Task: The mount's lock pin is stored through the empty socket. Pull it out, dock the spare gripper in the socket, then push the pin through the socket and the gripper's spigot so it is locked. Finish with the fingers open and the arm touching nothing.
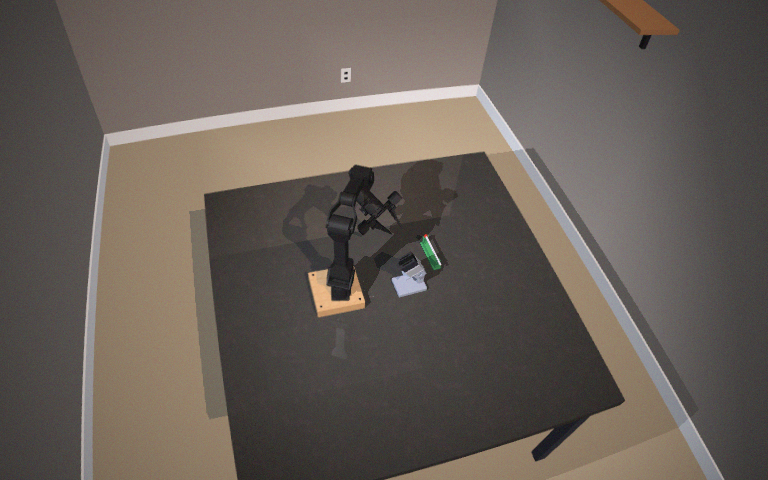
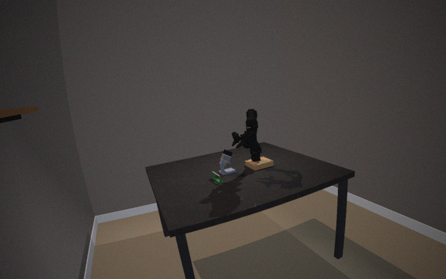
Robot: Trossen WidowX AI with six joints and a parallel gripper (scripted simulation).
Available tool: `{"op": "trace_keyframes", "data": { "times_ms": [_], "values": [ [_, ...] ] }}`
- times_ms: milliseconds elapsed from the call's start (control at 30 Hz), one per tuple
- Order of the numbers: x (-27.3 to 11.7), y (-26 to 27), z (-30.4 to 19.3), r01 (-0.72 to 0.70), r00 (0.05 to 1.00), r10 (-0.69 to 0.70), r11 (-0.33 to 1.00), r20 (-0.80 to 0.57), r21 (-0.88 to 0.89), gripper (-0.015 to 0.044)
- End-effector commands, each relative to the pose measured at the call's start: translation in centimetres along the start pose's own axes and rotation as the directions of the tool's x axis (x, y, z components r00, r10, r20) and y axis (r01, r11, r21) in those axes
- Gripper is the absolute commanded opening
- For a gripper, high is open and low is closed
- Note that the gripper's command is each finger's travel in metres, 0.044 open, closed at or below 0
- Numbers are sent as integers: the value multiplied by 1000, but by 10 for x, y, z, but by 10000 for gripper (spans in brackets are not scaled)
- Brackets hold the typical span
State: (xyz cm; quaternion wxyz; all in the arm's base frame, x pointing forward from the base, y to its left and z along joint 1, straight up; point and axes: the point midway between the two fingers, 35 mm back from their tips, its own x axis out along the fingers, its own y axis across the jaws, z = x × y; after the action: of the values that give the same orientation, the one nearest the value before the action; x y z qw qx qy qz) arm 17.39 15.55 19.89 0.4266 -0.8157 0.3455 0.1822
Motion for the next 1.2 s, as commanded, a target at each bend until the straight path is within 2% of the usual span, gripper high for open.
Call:
{"op": "trace_keyframes", "data": {
  "times_ms": [0,100,267,433,567,667,1167],
  "values": [
    [-8,0,6,4,999,-4,1000,32,8,180],
    [-6,-4,9,-32,999,32,999,31,-1,180],
    [21,-36,31,-269,960,273,961,66,-63,180],
    [65,-72,50,-445,872,460,887,167,-120,180],
    [110,-98,57,-526,785,550,835,283,-164,180],
    [140,-112,58,-548,736,575,816,357,-186,180],
    [156,-102,72,-548,733,576,815,362,-187,180]
  ]
}}
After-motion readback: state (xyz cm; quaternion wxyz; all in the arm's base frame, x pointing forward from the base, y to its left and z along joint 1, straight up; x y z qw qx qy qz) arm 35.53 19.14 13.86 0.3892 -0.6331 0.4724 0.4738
